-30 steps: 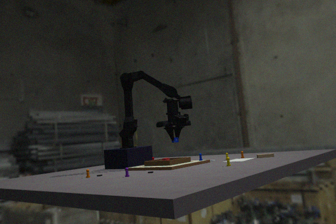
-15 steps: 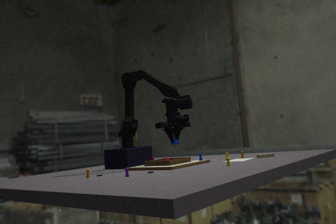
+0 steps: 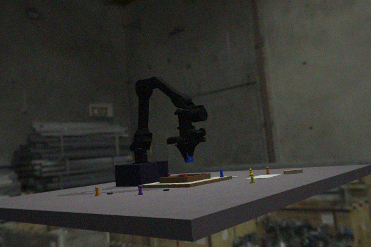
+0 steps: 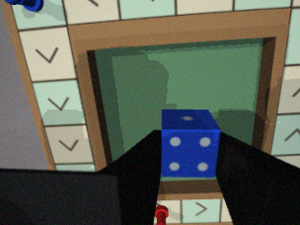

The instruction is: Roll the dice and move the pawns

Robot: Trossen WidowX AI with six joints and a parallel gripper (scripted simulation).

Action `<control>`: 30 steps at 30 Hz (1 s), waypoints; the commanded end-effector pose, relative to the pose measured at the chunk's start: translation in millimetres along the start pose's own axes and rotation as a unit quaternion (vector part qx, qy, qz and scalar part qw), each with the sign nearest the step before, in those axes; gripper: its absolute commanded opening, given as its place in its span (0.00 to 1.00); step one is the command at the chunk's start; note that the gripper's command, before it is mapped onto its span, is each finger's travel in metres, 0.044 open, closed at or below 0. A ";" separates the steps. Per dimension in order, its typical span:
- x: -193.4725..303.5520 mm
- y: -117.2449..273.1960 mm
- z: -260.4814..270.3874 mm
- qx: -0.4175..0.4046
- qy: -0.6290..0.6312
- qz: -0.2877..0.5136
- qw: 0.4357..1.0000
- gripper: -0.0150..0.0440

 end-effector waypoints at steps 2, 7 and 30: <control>-12.7 -5.3 -22.4 -0.001 0.017 0.000 1.000 0.25; -18.1 -7.5 -34.3 -0.001 0.024 -0.001 1.000 0.25; -15.2 -41.2 -35.3 -0.086 0.019 -0.347 0.934 0.25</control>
Point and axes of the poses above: the point midway between the two fingers, 35 mm back from their tips, its own y axis back along the fingers, its own z axis across the jaws, x = y × z, the point moved 3 cm from there along y, back along the fingers, and after that the axes turned 12 degrees about -y, right-handed, at the moved point
